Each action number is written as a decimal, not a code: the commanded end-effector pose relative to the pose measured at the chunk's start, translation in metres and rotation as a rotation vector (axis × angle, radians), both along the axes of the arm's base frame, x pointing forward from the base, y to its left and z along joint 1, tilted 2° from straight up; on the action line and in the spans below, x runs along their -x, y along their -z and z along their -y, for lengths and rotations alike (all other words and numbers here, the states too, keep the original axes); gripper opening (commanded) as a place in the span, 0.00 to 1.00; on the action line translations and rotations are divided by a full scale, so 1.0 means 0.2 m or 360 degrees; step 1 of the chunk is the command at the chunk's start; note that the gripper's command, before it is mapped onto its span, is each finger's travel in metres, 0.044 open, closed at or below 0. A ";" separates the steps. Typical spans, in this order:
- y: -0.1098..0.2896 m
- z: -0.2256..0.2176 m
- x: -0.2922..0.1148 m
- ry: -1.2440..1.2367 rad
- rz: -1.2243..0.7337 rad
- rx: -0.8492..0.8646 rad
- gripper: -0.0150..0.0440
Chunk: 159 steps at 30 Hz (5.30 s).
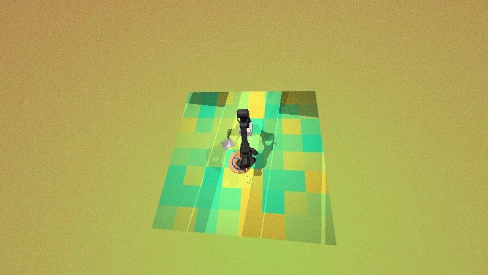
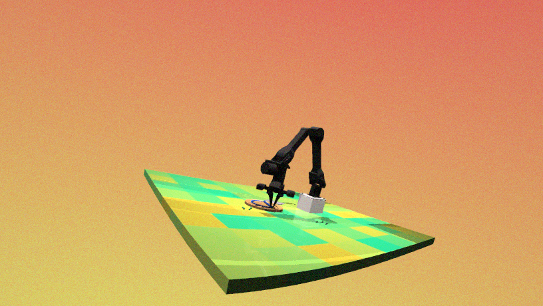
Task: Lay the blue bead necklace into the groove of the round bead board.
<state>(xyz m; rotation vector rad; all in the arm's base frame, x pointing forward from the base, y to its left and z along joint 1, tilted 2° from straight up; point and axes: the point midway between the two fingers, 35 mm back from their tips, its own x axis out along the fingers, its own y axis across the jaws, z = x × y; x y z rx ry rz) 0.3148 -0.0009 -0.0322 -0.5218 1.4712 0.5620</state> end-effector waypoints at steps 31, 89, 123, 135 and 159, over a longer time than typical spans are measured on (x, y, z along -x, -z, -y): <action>-0.03 0.00 0.00 0.0006 -0.0003 -0.0004 1.00; -0.12 0.57 0.21 0.3399 -0.0098 -0.0061 0.46; 0.02 0.57 0.22 0.3404 -0.0109 -0.0053 0.25; 0.02 0.57 0.22 0.3404 -0.0109 -0.0053 0.25; -0.01 0.57 0.22 0.3411 -0.0107 -0.0049 0.25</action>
